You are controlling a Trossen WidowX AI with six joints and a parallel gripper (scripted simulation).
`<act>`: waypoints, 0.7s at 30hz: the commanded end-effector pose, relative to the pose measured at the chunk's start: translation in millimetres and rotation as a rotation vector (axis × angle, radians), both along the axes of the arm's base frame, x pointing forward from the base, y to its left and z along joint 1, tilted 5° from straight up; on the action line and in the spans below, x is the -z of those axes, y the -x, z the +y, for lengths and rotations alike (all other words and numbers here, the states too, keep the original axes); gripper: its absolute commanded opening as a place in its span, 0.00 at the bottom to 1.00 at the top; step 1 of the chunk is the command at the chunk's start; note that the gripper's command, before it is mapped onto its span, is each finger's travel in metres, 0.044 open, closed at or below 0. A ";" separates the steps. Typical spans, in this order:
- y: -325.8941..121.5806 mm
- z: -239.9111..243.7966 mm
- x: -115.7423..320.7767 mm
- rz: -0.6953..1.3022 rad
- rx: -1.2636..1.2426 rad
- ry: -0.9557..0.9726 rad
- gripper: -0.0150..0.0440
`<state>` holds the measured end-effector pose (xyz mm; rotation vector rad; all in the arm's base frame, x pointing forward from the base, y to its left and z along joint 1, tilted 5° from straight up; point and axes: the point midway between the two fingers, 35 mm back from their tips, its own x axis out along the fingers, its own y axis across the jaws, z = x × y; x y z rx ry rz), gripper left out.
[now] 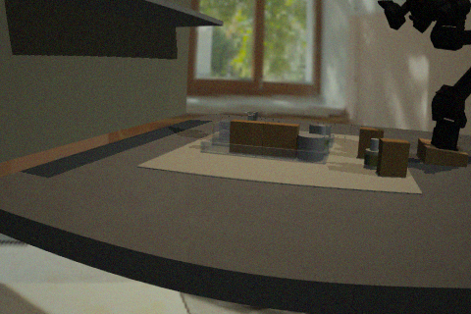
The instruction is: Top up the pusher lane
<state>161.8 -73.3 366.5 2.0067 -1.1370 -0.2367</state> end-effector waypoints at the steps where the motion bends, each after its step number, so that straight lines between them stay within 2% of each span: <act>1: -1.3 0.8 -0.7 0.006 -0.001 0.009 0.98; 3: -11.6 7.7 -5.5 0.056 -0.008 0.083 1.00; 7: -60.3 39.7 -12.9 0.281 -0.070 0.377 1.00; 11: -114.0 77.3 2.8 0.513 -0.208 0.624 1.00; 21: -172.4 125.6 65.6 0.868 -0.502 0.864 1.00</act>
